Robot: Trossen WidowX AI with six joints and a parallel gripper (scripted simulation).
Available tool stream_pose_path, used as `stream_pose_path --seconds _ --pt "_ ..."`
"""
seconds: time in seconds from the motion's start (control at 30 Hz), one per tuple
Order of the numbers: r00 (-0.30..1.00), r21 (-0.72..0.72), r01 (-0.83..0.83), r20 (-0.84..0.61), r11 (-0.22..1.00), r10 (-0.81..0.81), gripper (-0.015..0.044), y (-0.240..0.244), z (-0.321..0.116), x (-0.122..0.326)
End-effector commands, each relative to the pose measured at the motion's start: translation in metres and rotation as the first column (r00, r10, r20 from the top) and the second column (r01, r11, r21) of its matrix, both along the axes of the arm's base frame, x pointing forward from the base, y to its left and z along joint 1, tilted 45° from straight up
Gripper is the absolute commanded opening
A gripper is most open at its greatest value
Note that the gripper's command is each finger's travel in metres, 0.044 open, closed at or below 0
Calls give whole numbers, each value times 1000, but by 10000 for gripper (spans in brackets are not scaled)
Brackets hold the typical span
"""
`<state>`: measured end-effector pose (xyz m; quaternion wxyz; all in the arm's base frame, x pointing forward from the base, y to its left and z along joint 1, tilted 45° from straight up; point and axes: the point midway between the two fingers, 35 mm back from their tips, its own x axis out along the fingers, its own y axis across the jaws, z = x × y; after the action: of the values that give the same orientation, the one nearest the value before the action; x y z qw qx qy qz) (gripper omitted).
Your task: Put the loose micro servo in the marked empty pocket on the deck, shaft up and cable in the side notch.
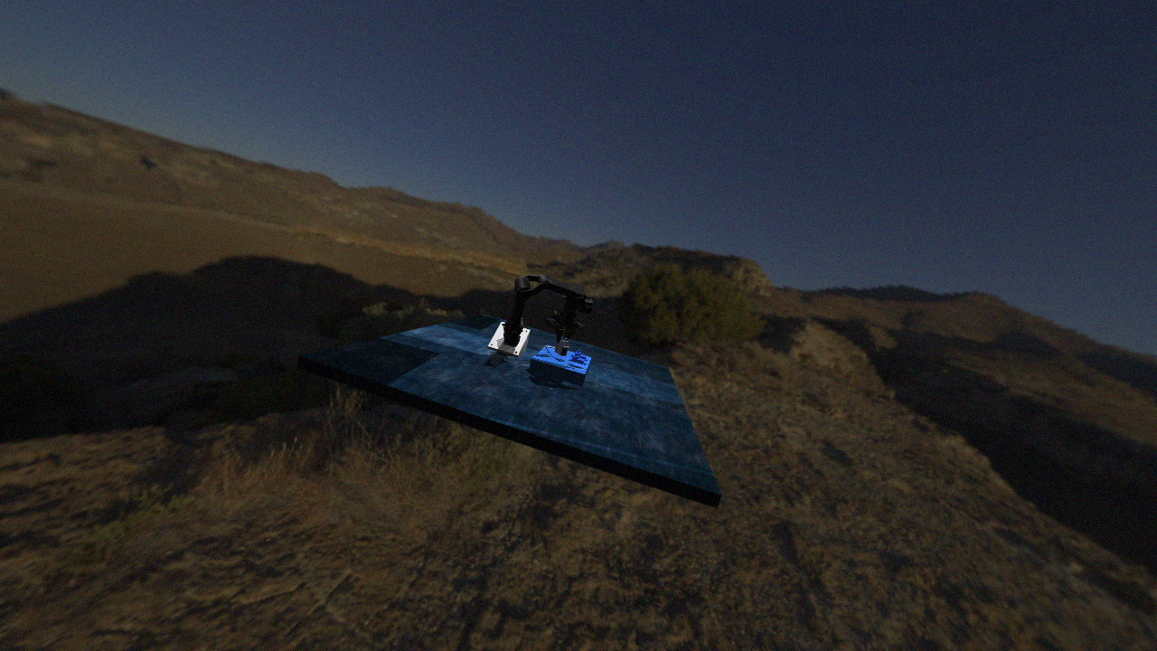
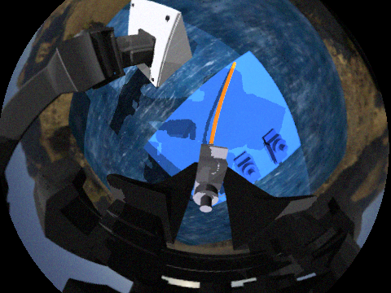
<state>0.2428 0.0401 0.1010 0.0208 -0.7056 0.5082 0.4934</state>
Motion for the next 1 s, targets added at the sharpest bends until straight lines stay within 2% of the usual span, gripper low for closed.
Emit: stream_pose_path --seconds 0.0,0.23,0.5,0.97 --pt "1000 -7 -7 -2 1000 7 0 -17 17 -1" --pt "1000 -8 5 10 1000 -5 0 -27 26 0" --pt "969 8 175 176 985 -173 0 -27 26 0" --pt "744 120 477 472 871 -473 0 -27 26 0"
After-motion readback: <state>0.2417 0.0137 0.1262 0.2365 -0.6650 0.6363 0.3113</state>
